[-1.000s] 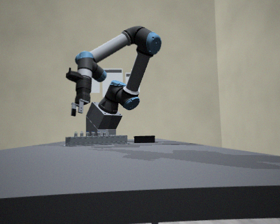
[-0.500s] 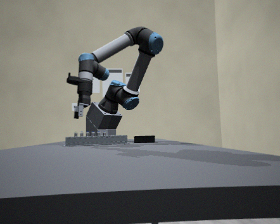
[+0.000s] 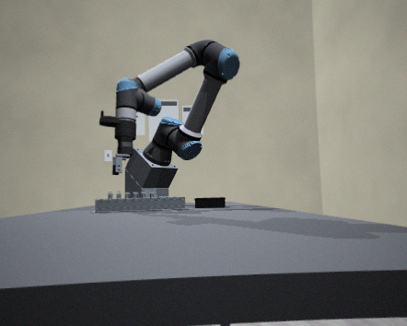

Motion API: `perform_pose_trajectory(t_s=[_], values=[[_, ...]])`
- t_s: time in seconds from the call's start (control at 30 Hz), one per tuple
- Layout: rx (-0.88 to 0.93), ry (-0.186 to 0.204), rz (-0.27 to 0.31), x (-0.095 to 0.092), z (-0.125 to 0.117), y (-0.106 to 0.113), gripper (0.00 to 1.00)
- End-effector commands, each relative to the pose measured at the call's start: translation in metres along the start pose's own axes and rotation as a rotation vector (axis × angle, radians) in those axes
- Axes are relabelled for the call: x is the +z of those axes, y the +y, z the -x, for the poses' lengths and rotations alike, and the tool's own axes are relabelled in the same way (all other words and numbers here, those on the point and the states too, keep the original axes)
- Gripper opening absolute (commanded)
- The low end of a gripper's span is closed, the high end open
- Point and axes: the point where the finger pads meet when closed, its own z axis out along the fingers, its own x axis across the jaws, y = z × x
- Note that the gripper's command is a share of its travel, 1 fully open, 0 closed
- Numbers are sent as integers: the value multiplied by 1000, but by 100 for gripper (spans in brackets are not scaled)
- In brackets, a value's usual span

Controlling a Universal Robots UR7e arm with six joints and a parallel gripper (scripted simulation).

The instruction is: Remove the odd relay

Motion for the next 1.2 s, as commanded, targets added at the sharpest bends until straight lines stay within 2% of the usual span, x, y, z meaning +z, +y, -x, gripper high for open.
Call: perform_pose_trajectory(t_s=[0.0, 0.53, 1.17], values=[[52, 20, 12, 0, -13, 6, 98], [158, 62, 35, 1, -38, 20, 98], [198, 78, 44, 1, -48, 25, 98]])
